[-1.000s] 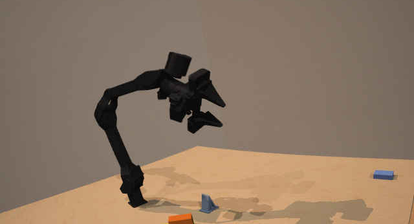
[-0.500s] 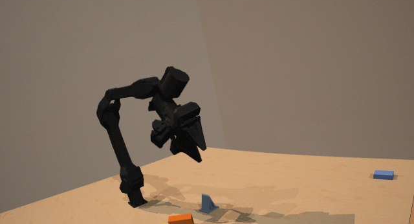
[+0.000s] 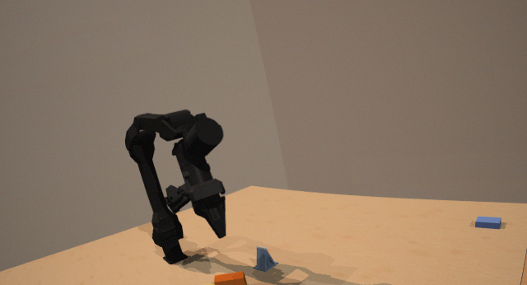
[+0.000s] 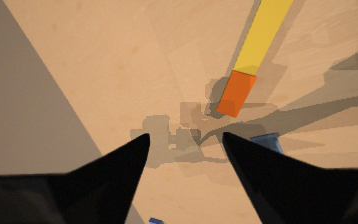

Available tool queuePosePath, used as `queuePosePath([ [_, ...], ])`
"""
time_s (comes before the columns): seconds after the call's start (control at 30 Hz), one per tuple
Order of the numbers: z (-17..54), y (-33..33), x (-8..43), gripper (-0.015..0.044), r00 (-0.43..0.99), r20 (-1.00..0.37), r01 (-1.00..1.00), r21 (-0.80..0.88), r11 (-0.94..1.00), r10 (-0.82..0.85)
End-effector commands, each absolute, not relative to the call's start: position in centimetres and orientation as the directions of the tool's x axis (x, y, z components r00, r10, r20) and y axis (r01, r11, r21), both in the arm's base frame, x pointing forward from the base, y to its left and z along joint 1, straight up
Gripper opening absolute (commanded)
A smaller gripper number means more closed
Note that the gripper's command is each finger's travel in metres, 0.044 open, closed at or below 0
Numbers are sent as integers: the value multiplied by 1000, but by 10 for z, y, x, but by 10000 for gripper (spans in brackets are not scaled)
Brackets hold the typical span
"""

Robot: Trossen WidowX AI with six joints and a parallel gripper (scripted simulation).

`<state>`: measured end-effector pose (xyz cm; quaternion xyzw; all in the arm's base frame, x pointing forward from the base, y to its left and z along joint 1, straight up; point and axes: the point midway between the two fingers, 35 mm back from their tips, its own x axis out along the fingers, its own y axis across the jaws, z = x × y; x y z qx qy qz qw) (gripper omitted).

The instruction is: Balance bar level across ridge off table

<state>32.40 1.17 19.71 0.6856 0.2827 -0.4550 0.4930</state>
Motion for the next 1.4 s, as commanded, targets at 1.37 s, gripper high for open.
queuePosePath([
  [1.37,70,-56,250,315,24,-1000,806,22,-591,-5],
])
